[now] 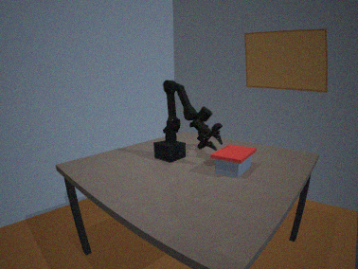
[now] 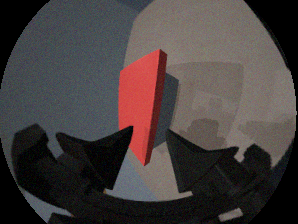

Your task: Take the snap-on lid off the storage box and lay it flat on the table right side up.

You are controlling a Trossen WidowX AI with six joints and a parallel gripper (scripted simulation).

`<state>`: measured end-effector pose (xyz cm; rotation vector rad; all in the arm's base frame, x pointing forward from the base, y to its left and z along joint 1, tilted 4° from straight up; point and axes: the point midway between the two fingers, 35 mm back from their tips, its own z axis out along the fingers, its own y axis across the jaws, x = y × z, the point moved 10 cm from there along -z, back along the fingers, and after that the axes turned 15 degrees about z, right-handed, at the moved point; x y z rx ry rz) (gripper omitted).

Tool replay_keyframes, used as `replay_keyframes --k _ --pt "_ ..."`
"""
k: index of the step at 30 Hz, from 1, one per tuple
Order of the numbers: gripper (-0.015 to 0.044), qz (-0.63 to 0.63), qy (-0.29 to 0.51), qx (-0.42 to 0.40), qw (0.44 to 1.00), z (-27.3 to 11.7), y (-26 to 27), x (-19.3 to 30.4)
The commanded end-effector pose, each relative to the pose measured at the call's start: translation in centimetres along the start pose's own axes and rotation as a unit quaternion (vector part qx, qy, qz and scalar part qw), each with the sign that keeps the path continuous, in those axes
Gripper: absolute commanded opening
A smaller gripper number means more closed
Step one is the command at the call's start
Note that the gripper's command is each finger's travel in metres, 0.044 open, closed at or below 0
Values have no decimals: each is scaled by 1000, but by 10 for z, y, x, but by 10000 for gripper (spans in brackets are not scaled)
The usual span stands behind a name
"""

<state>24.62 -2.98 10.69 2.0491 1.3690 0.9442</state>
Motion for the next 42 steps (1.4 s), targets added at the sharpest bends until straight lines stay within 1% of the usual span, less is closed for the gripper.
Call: replay_keyframes --k 1,16,19,29,32,33,42 --pt "235 2 -1 -2 1000 8 1 0" --pt "235 2 -1 -3 1000 29 -2 -1" --pt "156 2 -1 -3 1000 29 -2 -1" --pt "90 2 -1 -3 1000 29 -2 -1" --pt "11 2 -1 -3 1000 29 -2 -1" --pt "0 2 -1 -3 1000 29 -2 -1" --pt "0 0 1 -3 1000 27 -1 0"
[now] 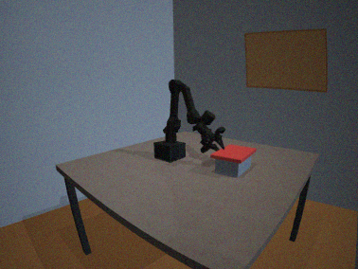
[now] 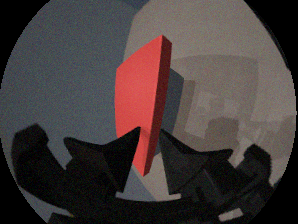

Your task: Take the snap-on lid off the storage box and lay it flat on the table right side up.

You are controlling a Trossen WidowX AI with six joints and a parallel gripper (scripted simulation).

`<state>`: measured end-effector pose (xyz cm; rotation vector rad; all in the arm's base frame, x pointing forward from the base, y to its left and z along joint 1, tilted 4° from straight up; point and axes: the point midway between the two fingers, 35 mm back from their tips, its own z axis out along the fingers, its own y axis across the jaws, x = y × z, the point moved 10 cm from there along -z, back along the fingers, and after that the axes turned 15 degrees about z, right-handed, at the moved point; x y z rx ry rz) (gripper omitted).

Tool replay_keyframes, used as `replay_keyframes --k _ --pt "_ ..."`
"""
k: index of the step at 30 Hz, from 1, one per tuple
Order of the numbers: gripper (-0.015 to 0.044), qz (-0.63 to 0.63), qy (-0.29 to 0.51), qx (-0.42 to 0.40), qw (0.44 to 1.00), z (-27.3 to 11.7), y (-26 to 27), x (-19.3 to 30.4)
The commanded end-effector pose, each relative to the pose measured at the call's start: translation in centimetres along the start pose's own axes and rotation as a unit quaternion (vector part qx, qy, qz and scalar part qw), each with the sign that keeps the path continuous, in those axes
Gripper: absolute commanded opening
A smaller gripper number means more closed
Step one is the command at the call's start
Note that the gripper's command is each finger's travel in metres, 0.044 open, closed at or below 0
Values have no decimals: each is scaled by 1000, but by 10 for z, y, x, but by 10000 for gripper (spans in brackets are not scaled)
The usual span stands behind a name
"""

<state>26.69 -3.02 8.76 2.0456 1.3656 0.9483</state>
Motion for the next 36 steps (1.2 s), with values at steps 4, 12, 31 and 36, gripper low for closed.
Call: replay_keyframes --k 4,12,31,36 --pt "0 0 0 -1 1000 -1 2 1" --pt "0 0 0 -1 1000 -3 3 1" --pt "0 0 0 -1 1000 -6 5 1" --pt "0 0 0 -1 1000 -7 6 1"
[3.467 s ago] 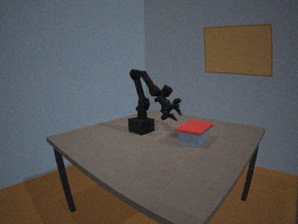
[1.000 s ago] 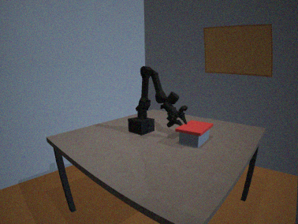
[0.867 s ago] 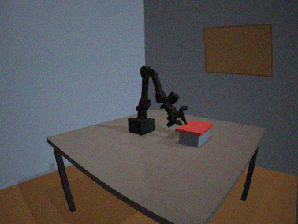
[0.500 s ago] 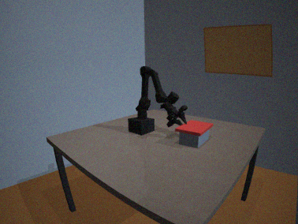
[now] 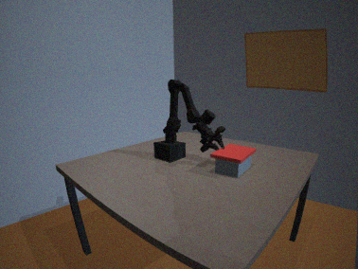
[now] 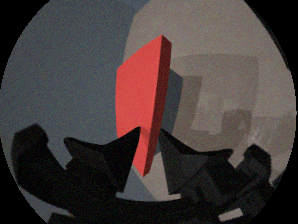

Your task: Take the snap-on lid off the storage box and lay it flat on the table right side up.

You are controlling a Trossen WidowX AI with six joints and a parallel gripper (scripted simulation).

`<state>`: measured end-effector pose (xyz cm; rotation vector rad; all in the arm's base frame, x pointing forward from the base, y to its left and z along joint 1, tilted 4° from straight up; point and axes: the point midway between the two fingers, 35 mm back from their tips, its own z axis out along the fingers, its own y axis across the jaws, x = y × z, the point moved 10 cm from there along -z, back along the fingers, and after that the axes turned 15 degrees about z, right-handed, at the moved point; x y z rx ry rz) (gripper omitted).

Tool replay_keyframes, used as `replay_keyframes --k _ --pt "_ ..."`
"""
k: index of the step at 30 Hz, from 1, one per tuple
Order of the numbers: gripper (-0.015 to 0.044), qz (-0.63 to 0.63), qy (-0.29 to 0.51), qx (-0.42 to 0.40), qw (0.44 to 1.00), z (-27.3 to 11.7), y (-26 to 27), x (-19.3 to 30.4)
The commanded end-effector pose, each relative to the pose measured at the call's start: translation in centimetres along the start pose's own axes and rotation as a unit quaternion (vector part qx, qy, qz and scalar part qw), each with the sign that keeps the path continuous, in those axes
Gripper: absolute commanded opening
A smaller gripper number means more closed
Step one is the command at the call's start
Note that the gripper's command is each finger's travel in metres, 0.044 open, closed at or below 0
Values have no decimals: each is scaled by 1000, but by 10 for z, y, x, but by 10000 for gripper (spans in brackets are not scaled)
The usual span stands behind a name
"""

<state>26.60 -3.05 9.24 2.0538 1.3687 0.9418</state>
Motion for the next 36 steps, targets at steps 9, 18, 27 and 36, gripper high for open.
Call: replay_keyframes --k 9,18,27,36 --pt "0 -1 2 -5 1000 -4 4 1" --pt "0 -1 2 -5 1000 -5 5 1" --pt "0 -1 2 -5 1000 -7 7 1" --pt "0 -1 2 -5 1000 -8 8 2"
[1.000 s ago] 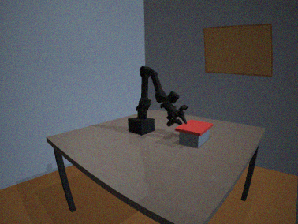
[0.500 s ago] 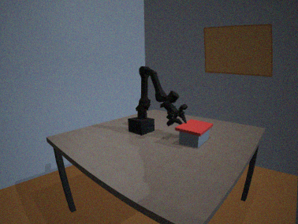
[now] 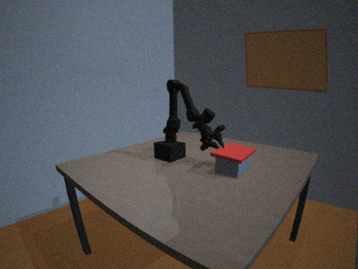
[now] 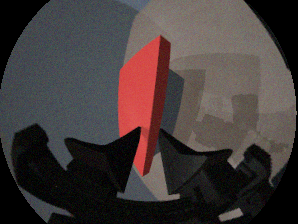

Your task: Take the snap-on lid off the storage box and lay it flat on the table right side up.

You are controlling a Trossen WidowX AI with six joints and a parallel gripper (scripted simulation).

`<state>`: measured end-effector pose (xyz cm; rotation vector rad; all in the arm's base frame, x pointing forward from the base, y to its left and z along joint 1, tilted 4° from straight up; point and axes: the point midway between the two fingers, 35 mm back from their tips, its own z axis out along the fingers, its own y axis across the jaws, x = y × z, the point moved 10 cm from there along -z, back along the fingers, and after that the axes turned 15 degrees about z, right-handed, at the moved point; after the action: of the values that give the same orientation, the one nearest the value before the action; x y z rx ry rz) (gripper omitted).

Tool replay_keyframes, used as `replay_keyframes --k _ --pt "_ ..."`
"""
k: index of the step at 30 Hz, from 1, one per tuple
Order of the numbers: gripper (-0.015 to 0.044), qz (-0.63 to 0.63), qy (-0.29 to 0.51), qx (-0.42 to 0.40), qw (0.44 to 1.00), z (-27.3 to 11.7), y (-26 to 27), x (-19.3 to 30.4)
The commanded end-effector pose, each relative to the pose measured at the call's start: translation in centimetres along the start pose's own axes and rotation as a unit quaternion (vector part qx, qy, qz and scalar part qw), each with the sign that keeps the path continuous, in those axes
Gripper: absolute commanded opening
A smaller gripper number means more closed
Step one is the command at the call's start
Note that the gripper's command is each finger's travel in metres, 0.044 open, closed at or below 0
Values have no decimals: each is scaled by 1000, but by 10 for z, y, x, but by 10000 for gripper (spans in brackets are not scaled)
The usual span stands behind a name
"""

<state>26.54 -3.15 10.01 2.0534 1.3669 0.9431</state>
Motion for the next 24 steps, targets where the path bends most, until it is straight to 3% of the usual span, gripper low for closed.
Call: replay_keyframes --k 1,24 --pt "0 -1 1 -4 1000 -3 3 1" --pt "0 -1 0 -1 1000 -2 3 1"
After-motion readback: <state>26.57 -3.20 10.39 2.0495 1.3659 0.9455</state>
